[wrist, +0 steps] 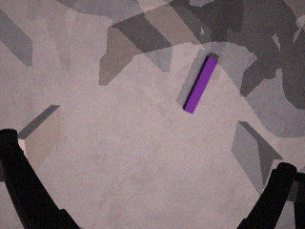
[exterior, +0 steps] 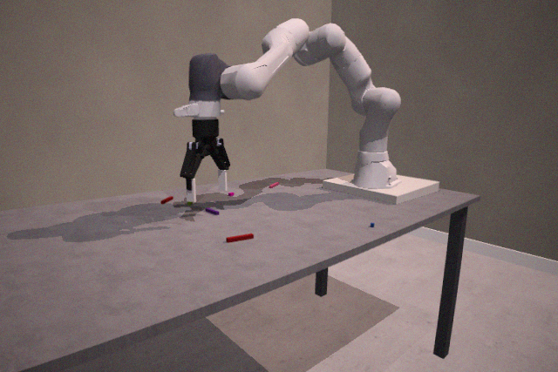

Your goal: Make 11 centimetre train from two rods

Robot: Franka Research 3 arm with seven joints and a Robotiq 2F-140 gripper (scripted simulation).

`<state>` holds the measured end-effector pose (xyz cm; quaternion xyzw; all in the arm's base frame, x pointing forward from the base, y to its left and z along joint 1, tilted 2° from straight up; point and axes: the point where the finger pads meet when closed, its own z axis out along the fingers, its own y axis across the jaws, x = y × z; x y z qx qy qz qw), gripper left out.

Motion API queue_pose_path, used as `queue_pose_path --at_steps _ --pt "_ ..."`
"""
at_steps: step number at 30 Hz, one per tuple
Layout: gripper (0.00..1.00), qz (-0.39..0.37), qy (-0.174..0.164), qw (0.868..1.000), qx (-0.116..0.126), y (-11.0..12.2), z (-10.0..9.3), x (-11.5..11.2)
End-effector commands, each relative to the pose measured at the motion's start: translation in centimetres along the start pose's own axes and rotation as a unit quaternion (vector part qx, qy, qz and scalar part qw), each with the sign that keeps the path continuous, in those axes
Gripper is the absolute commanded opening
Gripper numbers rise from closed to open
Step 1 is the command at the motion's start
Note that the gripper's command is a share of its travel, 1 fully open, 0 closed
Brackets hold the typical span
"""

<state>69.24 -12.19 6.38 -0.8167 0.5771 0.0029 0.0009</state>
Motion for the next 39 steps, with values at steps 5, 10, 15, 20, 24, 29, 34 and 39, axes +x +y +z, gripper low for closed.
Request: queue_pose_path --at_steps 5,10,15,20,24,29,34,39 --pt "1.00 0.126 0.001 0.992 0.005 1.3 -0.5 2.9" --pt "1.00 0.180 0.001 0.984 0.006 2.4 -0.7 4.7" --pt "1.00 0.222 0.001 0.975 0.006 3.3 -0.8 6.2" --pt "1.00 0.276 0.000 0.961 0.008 4.5 -1.0 8.0" --pt "1.00 0.314 0.000 0.950 0.009 5.4 -1.2 9.2" --pt "1.00 0.359 0.000 0.933 0.010 6.5 -1.4 10.8" --pt "1.00 0.401 0.000 0.916 0.012 7.5 -1.7 12.2" --pt "1.00 0.444 0.000 0.896 0.013 8.7 -1.9 13.6"
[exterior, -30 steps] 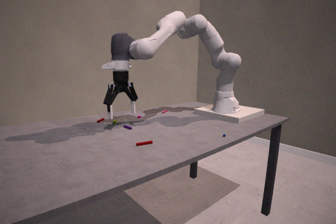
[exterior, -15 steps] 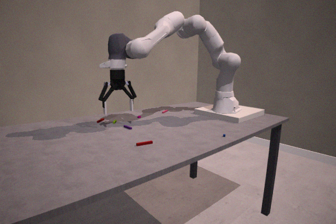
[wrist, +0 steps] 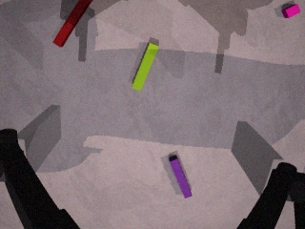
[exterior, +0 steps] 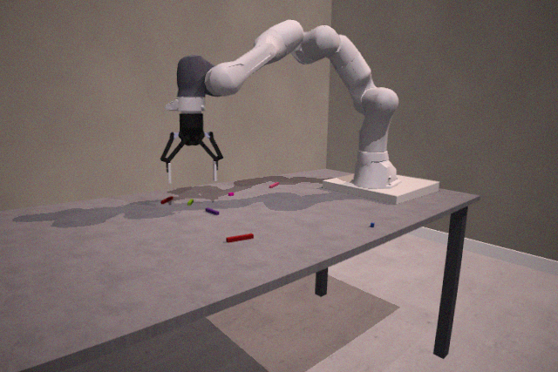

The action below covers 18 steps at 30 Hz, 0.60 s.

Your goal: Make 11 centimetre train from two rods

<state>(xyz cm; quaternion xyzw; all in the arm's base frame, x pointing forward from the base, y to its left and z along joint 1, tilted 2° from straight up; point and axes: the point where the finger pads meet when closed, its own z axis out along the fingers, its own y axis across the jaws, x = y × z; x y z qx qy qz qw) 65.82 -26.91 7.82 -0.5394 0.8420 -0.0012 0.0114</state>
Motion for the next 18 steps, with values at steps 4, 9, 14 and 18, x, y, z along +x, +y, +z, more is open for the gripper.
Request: queue_pose_path --at_steps 4,9,14,18 --pt "1.00 0.112 0.002 0.994 0.005 -0.4 -0.6 2.5" --pt "1.00 0.144 0.002 0.990 0.006 -0.5 -0.8 3.7" --pt "0.23 0.144 0.002 0.990 0.006 -0.5 -0.8 3.7" --pt "0.23 0.144 0.002 0.990 0.006 -0.5 -0.8 3.7"
